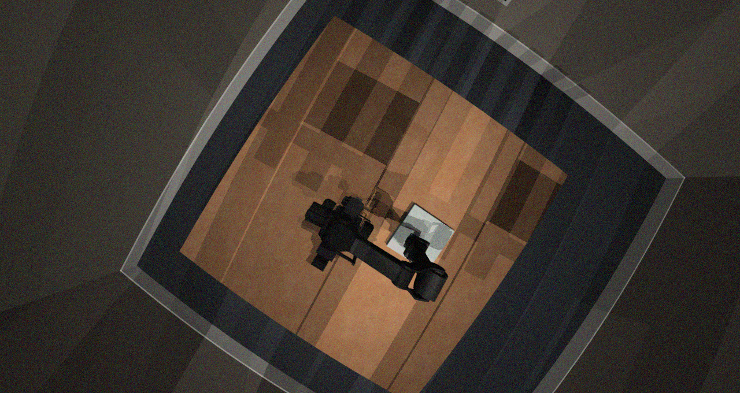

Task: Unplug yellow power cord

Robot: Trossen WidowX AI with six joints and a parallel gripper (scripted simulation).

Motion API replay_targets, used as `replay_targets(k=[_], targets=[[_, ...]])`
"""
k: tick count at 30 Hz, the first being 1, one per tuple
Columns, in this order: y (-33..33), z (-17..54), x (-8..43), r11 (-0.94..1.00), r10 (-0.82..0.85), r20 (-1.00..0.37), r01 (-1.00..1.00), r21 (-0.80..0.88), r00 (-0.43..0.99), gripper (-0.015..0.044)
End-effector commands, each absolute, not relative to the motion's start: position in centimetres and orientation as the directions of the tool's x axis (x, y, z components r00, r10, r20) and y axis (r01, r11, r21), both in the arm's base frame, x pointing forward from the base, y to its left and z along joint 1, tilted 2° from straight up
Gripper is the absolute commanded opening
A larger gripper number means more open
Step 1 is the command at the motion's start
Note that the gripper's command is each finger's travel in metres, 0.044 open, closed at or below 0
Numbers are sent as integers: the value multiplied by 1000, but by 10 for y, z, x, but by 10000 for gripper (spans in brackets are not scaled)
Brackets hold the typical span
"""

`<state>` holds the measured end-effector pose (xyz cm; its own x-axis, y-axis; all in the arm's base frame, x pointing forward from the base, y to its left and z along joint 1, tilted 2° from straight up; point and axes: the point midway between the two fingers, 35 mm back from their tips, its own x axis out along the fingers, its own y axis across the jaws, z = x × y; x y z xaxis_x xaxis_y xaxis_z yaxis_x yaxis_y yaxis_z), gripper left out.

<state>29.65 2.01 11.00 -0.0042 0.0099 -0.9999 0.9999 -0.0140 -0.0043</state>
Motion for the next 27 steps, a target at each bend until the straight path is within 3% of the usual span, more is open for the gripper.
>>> replay_targets(k=[1, 2, 27], targets=[[20, 110, 297, -12, 10, -1000, 1000, -1, -1, 21], [20, 110, 297, -12, 10, -1000, 1000, -1, -1, 0], [-19, 110, 298, -14, 8, -1000, 1000, -3, -3, 0]])
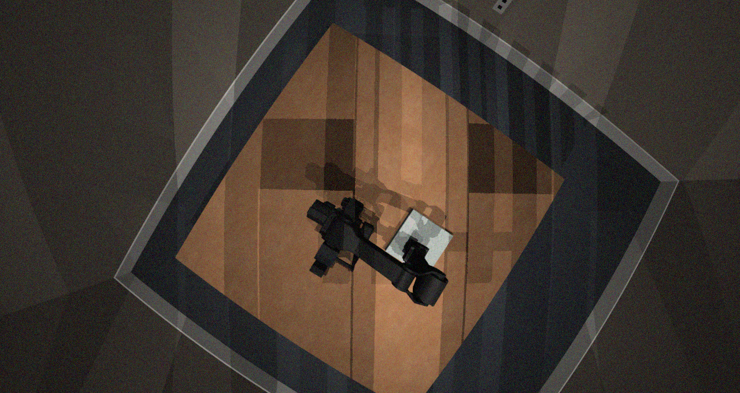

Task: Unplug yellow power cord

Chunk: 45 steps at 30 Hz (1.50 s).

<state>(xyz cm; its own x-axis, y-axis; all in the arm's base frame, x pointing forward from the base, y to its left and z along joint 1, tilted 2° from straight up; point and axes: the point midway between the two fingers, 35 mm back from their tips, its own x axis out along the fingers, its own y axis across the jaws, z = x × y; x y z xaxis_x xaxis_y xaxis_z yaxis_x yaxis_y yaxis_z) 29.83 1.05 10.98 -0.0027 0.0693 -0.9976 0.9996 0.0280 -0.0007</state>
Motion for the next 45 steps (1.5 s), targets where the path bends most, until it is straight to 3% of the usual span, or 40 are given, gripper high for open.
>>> replay_targets(k=[1, 7, 19, 24, 28, 45], targets=[[-20, 110, 298, -14, 8, -1000, 1000, -4, -3, 0], [-30, 110, 296, -15, 7, -1000, 1000, -4, -4, 0], [-24, 110, 297, -16, 10, -1000, 1000, -6, -6, 315], [-53, 115, 298, -16, 7, -1000, 1000, -6, -6, 440], [-84, 121, 296, -16, 4, -1000, 1000, -6, -6, 440], [-84, 121, 296, -16, 4, -1000, 1000, -6, -6, 440]])
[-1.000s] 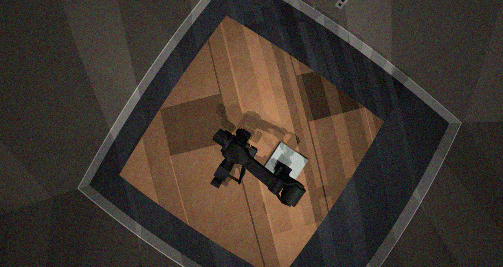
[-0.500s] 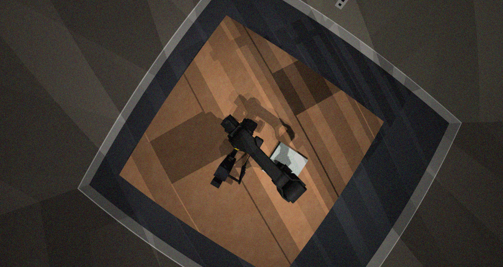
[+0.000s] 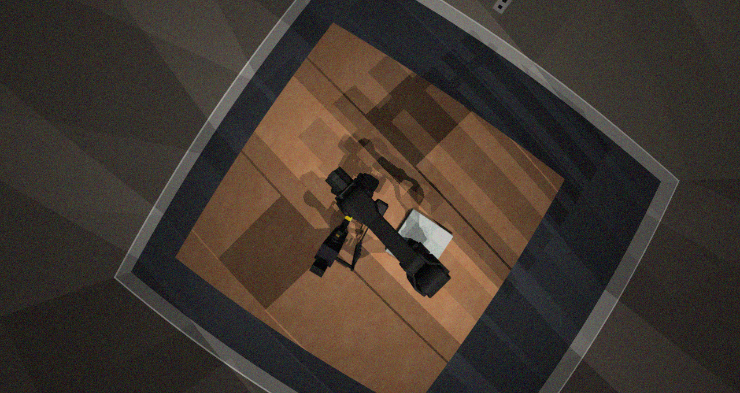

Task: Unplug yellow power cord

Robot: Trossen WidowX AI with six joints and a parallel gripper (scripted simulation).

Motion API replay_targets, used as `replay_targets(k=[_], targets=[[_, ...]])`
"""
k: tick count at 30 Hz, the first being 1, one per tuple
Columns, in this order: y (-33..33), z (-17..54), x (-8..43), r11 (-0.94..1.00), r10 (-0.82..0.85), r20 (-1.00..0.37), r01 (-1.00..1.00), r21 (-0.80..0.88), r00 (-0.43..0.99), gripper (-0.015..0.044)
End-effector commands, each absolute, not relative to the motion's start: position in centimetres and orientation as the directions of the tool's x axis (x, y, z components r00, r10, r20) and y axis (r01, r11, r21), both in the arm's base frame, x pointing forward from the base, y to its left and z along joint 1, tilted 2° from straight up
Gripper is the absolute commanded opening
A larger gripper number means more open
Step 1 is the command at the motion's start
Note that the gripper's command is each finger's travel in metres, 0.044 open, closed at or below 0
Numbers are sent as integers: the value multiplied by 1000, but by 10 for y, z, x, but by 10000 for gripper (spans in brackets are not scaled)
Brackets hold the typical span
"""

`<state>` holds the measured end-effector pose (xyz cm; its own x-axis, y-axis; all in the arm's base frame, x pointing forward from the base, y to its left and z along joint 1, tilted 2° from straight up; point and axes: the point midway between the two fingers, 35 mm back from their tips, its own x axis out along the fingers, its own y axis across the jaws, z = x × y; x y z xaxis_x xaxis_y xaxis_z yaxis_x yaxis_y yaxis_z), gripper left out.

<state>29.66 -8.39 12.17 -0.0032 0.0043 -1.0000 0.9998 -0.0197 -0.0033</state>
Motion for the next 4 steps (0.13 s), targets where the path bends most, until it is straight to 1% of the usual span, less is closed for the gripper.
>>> replay_targets(k=[1, 4], targets=[[-84, 121, 296, -16, 4, -1000, 1000, -6, -6, 440], [-84, 121, 296, -16, 4, -1000, 1000, -6, -6, 440]])
